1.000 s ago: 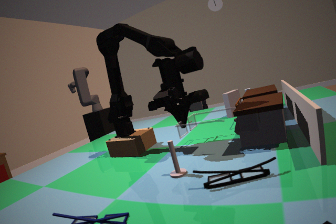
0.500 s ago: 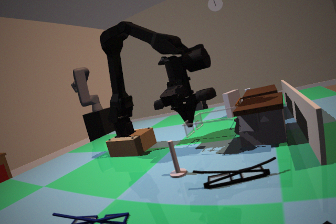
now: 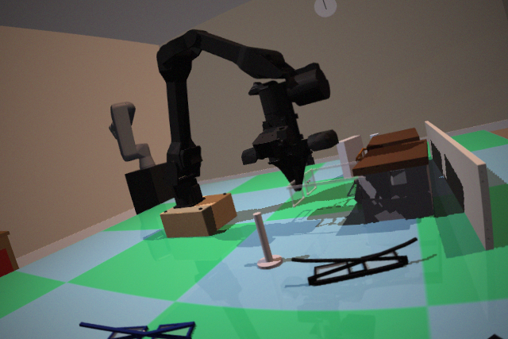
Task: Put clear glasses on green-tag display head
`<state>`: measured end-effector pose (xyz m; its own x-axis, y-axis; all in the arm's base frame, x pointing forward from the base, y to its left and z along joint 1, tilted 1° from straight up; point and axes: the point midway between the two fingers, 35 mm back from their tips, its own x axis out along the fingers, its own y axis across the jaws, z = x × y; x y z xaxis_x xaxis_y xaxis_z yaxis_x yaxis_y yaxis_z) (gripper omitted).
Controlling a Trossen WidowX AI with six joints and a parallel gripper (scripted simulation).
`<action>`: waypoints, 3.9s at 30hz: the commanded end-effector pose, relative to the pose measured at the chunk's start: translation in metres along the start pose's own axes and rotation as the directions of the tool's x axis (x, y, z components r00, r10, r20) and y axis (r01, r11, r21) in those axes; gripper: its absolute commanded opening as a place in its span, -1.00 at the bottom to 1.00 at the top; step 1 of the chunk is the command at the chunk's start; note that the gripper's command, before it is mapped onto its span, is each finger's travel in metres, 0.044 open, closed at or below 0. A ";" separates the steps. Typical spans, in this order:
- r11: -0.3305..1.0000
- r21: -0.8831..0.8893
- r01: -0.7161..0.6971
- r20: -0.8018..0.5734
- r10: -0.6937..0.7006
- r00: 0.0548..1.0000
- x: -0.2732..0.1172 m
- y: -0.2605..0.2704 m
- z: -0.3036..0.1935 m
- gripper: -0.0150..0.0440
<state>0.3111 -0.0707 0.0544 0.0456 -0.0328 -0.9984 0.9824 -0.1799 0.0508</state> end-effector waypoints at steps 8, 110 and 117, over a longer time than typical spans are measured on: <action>1.000 0.003 0.003 0.004 -0.003 1.000 0.001 0.017 0.001 -0.49; 1.000 0.000 -0.003 0.000 0.003 1.000 0.006 0.098 0.000 -0.13; 1.000 0.002 -0.004 -0.008 0.004 1.000 -0.024 0.096 0.000 -0.13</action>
<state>0.4048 -0.0879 0.0713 0.0419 -0.0307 -0.9986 0.9826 -0.1798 0.0468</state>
